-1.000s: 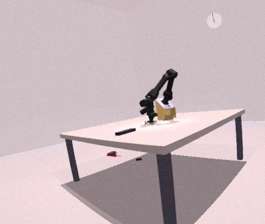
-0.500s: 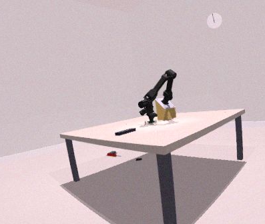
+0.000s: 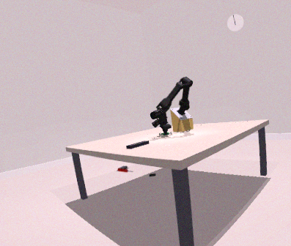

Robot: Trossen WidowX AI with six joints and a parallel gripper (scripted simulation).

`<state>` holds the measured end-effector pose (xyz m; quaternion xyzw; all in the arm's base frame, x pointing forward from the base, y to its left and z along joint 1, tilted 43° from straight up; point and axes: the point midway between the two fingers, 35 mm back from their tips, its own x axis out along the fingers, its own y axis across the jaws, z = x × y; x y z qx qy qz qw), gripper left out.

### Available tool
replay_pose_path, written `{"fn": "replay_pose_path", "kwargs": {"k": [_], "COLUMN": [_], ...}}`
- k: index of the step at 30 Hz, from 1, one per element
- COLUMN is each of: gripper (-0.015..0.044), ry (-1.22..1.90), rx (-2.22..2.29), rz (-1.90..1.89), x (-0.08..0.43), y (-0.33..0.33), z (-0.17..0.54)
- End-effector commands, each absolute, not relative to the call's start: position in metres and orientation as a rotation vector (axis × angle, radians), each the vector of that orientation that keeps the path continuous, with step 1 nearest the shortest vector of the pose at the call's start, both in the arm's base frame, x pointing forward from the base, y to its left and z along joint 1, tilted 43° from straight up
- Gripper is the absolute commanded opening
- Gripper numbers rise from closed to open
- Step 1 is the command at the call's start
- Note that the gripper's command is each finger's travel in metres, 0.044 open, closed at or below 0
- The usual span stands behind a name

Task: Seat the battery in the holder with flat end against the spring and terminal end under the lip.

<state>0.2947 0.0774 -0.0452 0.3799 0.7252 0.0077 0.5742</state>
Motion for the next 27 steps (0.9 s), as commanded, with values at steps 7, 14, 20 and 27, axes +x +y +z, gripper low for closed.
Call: {"fn": "replay_pose_path", "kwargs": {"k": [7,14,20,27], "gripper": [0.0062,0.0062,0.0062,0.0163], "ry": [1.705,1.708,1.71,1.711], "rx": [0.887,0.886,0.885,0.884], "rz": [0.022,0.022,0.022,0.022], "x": [0.3004,0.3005,0.3008,0.3008], "y": [0.075,0.0748,0.0749,0.0751], "z": [-0.0452,-0.0448,-0.0448,-0.045]}}
